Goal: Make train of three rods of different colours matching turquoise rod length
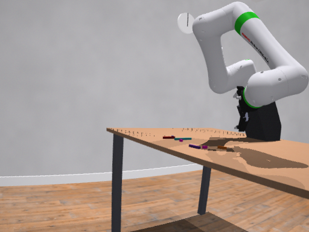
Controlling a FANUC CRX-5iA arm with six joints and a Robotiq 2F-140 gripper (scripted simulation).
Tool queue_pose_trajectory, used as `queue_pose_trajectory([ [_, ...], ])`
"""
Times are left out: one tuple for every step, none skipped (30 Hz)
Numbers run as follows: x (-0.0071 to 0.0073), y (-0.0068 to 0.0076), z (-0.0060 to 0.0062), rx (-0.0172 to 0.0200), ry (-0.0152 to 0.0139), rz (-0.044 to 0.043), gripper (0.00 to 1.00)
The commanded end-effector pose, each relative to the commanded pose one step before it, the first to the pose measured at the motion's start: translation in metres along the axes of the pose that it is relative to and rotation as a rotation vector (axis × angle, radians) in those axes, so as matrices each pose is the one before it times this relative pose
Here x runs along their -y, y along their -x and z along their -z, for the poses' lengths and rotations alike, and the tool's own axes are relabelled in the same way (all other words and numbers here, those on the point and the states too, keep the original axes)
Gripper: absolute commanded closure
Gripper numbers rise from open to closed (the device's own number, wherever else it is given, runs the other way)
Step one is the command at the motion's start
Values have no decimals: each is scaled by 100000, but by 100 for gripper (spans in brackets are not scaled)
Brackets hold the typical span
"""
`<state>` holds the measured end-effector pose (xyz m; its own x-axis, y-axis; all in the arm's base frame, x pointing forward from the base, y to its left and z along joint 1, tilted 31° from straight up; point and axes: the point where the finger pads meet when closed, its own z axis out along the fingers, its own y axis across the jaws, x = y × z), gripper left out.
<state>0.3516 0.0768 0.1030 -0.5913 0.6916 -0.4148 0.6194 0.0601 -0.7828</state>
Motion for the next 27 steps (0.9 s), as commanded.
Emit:
queue_pose_trajectory([
  [-16,1822,-736,-9770,4070,-12998,0],
  [-37,379,-114,-1992,709,-2641,0],
  [-45,392,-109,-2051,703,-2737,0],
  [-65,395,-105,-2080,793,-2719,0],
  [-72,397,-96,-2080,765,-2741,0],
  [-78,398,-87,-2076,736,-2758,0],
  [-85,398,-78,-2072,708,-2774,0],
  [-107,395,-76,-2093,792,-2733,0],
  [-115,395,-67,-2091,772,-2749,0],
  [-122,395,-57,-2086,747,-2766,0],
  [-129,395,-47,-2081,722,-2783,0],
  [-144,389,-44,-2091,755,-2764,0],
  [-159,384,-40,-2104,784,-2753,0],
  [0,0,0,0,0,0,0],
  [0,0,0,0,0,0,0],
  [-467,1106,-77,-5988,2123,-7969,0],
  [-150,285,-9,-1613,583,-2129,0],
  [-181,318,-10,-1846,685,-2413,0],
  [-206,349,-2,-2029,739,-2673,0],
  [-220,358,8,-2087,745,-2773,0],
  [-229,358,19,-2096,733,-2808,0],
  [-241,349,21,-2103,743,-2805,0],
  [-257,331,13,-2128,788,-2773,0],
  [-264,328,24,-2118,772,-2783,0],
  [-272,325,34,-2114,759,-2800,0],
  [-280,321,45,-2105,745,-2810,0],
  [-289,309,46,-2105,749,-2802,0],
])
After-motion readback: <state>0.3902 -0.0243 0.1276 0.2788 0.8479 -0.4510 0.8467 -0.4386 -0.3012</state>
